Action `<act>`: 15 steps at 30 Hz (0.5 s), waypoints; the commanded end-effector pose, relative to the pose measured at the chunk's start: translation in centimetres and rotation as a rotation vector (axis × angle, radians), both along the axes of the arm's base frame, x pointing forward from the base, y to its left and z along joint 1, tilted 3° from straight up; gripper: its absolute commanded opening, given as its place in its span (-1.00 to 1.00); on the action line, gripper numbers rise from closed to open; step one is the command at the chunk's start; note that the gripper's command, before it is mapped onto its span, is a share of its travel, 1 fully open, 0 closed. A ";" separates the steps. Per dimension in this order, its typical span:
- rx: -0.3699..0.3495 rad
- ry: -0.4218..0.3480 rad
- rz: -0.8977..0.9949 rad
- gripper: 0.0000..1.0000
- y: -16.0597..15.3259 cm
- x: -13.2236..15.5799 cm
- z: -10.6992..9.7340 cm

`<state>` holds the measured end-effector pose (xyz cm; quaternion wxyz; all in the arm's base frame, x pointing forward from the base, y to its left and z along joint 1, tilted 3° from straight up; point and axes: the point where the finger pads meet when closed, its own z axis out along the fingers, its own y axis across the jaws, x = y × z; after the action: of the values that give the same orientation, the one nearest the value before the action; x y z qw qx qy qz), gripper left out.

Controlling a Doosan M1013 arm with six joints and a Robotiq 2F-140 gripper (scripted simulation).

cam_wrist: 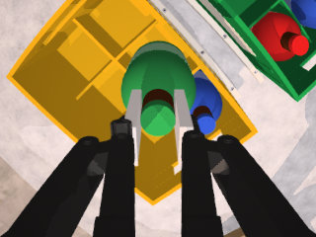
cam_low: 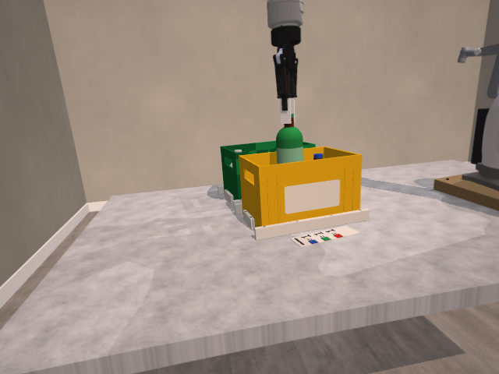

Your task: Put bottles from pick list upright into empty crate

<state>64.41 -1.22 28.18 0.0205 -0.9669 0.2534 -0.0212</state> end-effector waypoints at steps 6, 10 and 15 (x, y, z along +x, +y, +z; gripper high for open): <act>0.000 0.000 0.000 -1.00 0.0 0.0 -0.8; 0.000 0.000 0.000 -1.00 0.0 0.0 -1.0; 0.000 0.000 0.000 -1.00 0.0 0.1 -1.5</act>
<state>64.48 -1.18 26.88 0.0205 -0.9669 0.2534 -0.0212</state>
